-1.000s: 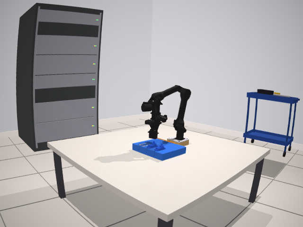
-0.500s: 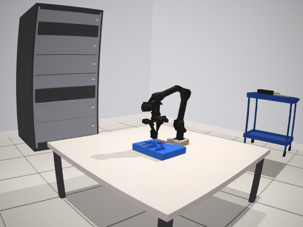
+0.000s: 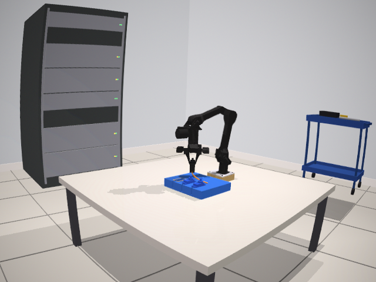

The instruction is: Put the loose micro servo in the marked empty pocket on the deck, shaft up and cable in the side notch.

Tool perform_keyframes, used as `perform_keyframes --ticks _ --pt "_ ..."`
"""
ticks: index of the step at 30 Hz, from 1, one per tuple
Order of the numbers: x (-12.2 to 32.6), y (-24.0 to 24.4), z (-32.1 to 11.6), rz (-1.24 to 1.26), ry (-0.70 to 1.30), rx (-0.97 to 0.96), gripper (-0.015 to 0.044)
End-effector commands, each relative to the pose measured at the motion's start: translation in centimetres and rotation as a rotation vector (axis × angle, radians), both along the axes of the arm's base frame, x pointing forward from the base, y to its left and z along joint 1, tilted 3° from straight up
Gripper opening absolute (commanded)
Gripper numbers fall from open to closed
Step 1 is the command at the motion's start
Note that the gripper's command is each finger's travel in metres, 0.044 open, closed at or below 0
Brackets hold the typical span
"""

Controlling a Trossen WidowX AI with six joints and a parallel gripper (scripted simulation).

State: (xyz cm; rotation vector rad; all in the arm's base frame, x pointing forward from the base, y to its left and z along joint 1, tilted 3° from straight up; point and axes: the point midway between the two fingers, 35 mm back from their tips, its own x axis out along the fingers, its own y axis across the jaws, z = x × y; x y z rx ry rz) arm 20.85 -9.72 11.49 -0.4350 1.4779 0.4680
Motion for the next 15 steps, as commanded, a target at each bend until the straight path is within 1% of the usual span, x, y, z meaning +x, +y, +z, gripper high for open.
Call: perform_keyframes --ticks 1,15 --pt "0.07 0.0 0.05 -0.124 0.0 0.005 0.0" --pt "0.07 0.01 0.06 -0.607 0.016 0.023 0.0"
